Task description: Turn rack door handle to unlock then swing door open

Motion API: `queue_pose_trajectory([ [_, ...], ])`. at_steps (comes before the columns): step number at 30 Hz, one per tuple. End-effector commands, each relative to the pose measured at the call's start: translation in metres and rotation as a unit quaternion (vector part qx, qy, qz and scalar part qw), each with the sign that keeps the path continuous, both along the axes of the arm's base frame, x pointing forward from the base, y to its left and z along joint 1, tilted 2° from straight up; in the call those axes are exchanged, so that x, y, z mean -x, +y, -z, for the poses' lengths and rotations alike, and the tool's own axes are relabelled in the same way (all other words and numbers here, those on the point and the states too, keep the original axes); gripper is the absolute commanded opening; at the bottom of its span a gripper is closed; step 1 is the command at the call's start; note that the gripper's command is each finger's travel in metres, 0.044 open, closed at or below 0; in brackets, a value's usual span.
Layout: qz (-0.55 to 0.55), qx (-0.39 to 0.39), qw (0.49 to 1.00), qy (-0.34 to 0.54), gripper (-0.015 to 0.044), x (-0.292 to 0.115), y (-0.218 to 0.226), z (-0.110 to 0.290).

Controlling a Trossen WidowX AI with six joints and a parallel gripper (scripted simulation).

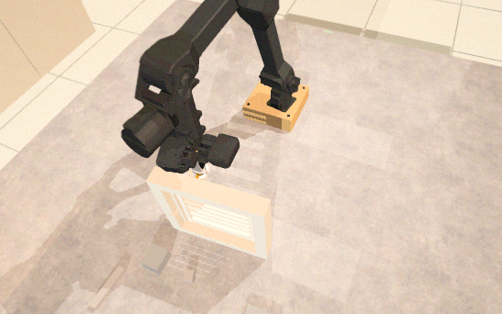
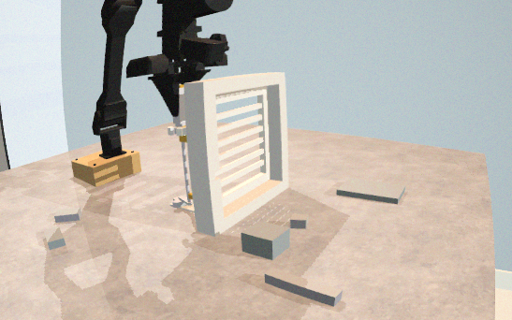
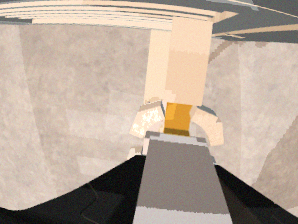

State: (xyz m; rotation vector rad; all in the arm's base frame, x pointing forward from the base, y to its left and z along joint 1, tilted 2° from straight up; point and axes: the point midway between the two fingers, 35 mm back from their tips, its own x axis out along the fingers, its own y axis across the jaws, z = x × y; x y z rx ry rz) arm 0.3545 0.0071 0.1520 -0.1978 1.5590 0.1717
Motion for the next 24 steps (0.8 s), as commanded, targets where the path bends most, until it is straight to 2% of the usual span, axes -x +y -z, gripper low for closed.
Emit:
queue_pose_trajectory([
  [1,0.051,0.000,0.999,-0.001,0.0018,-0.0002,0.0000,0.0004],
  [12,0.316,-0.002,0.949,-0.005,0.0018,-0.0002,0.0000,0.0004],
  [24,0.579,-0.004,0.815,-0.010,0.0018,-0.0002,0.0001,0.0004],
])
